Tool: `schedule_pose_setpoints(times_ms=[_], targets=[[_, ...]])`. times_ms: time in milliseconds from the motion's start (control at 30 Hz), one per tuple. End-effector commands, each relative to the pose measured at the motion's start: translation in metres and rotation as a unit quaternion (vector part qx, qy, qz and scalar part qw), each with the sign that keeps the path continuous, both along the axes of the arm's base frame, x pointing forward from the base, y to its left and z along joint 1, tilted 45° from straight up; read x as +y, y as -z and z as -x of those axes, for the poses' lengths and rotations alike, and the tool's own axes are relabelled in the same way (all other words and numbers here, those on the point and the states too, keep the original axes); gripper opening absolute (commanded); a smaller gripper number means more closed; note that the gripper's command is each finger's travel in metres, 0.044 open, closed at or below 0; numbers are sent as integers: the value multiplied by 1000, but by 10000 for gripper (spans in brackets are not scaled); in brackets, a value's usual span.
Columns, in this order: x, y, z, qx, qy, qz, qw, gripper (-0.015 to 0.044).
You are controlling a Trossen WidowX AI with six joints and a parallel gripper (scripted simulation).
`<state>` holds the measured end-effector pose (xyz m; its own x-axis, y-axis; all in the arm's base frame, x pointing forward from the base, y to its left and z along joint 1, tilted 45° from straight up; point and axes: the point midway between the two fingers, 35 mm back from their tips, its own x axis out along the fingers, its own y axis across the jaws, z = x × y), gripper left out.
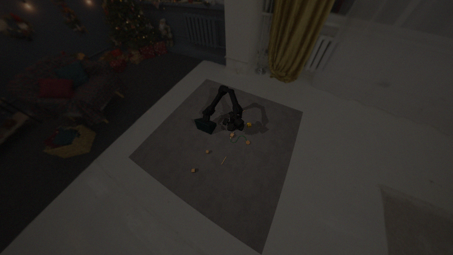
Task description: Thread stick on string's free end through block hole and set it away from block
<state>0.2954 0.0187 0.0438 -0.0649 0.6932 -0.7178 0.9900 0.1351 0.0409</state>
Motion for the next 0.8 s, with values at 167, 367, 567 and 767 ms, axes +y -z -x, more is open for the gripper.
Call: schedule_pose_setpoints(times_ms=[167,367,567,767], targets=[[8,4,3,7,3,-4,1000,125],[15,11,3,7,4,-3,1000,125],[21,19,3,7,4,-3,1000,125],[28,26,3,7,4,-3,1000,125]])
